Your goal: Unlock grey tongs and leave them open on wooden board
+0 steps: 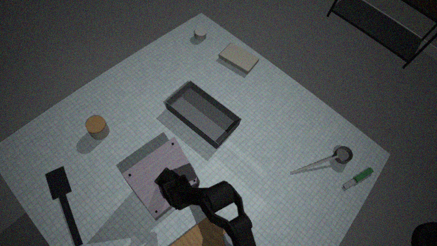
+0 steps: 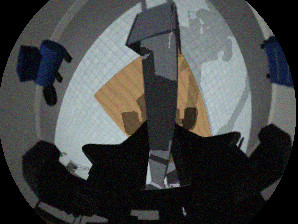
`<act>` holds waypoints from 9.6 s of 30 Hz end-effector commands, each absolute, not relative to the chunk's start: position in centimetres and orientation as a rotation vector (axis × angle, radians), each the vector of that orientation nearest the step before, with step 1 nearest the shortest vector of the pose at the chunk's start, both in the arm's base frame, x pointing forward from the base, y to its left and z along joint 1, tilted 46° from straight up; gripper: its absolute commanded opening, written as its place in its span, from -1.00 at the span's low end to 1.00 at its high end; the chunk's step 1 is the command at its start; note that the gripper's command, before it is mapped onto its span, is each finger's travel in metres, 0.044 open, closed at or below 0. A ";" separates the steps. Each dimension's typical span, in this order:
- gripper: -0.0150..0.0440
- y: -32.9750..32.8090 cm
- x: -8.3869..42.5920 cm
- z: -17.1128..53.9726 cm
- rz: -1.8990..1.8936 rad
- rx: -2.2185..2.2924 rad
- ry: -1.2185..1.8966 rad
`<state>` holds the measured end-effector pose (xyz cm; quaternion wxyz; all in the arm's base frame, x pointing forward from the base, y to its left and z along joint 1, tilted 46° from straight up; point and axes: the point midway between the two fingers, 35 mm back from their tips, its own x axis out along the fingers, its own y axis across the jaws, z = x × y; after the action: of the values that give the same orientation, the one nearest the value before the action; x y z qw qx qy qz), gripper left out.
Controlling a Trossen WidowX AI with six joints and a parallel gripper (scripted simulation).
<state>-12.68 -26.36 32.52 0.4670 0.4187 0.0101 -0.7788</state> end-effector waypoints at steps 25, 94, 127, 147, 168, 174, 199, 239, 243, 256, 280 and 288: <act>-1.00 -26.4 -10.5 37.2 -2.119 0.168 -0.076; -1.00 -17.9 -9.0 37.0 -2.256 -0.190 -0.661; -1.00 -26.0 -10.2 37.6 -2.135 0.104 -0.116; -1.00 -27.4 -12.0 34.5 -2.024 0.584 0.049; -1.00 -26.0 -12.6 32.5 -1.895 1.073 0.018; -1.00 -26.0 -12.6 32.5 -1.895 1.073 0.018; -1.00 -28.8 -13.5 30.0 -1.896 1.073 0.017; 0.78 -30.4 -13.8 28.3 -1.891 1.072 0.024; 1.00 -30.4 -13.8 28.3 -1.891 1.072 0.024; 1.00 -22.0 -10.7 25.4 -1.887 1.075 0.024; 1.00 -13.8 -7.5 25.4 -1.904 1.082 0.020; 1.00 -13.8 -7.5 25.4 -1.904 1.082 0.020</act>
<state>-7.53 -13.84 25.28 0.4553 0.4410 0.0068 -0.7734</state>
